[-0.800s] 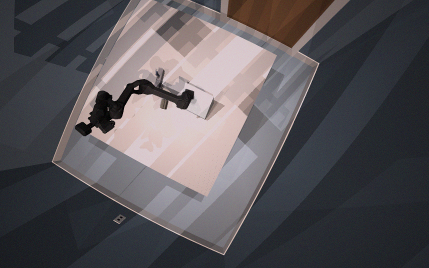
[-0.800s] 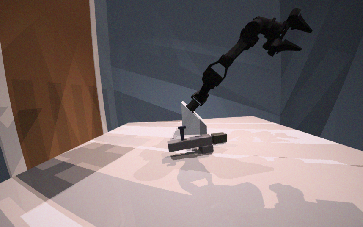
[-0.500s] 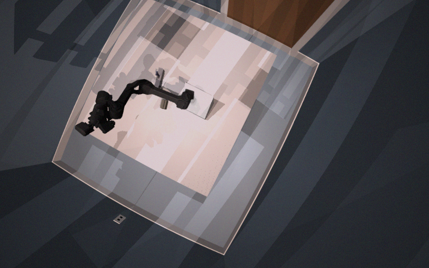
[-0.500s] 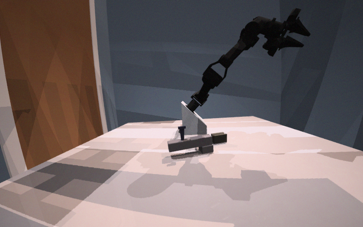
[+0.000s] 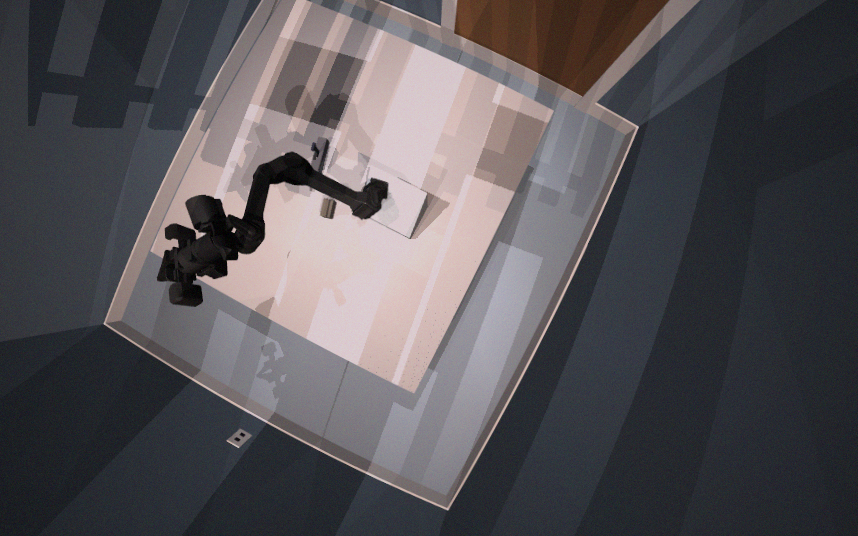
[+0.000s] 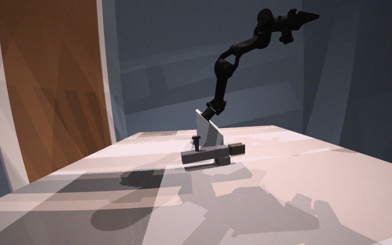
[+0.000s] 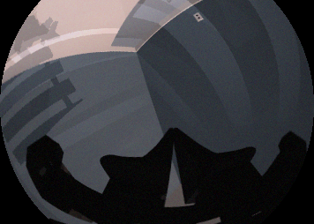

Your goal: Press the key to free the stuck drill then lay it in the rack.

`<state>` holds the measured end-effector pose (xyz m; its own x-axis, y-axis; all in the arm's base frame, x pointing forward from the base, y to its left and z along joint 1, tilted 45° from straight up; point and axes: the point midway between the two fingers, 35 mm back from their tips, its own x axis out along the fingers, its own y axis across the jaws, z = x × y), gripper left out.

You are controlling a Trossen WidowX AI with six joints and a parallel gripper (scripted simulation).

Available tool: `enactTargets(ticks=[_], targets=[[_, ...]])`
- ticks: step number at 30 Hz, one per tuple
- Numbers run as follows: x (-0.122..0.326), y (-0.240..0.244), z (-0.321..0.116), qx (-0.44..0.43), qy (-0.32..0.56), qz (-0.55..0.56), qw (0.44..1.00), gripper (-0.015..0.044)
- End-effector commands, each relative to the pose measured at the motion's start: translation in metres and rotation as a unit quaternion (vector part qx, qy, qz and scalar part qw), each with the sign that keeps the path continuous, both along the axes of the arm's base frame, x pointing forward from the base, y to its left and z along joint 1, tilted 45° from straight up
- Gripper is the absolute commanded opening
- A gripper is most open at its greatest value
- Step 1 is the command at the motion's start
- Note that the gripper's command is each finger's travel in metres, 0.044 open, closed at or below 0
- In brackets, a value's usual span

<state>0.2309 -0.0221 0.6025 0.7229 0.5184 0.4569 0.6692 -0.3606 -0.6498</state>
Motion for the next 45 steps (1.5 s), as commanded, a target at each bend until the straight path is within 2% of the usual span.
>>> enactTargets(ticks=[1, 5, 10, 16, 22, 28, 34, 40, 45], targets=[[-0.042, 0.003, 0.025, -0.072, -0.111, -0.102, 0.986, 0.0000], [-0.082, 0.016, 0.045, -0.151, -0.213, -0.204, 0.943, 0.0000], [-0.124, 0.048, 0.060, -0.254, -0.326, -0.317, 0.854, 0.0000], [-0.157, 0.106, 0.063, -0.375, -0.435, -0.419, 0.703, 0.0000], [-0.163, 0.177, 0.047, -0.489, -0.512, -0.475, 0.522, 0.0000], [-0.137, 0.232, 0.020, -0.582, -0.546, -0.497, 0.341, 0.0000], [-0.108, 0.267, -0.007, -0.634, -0.565, -0.483, 0.214, 0.0000], [-0.047, 0.308, -0.061, -0.691, -0.588, -0.419, 0.043, 0.0000], [0.013, 0.321, -0.118, -0.722, -0.599, -0.335, -0.080, 0.0000]])
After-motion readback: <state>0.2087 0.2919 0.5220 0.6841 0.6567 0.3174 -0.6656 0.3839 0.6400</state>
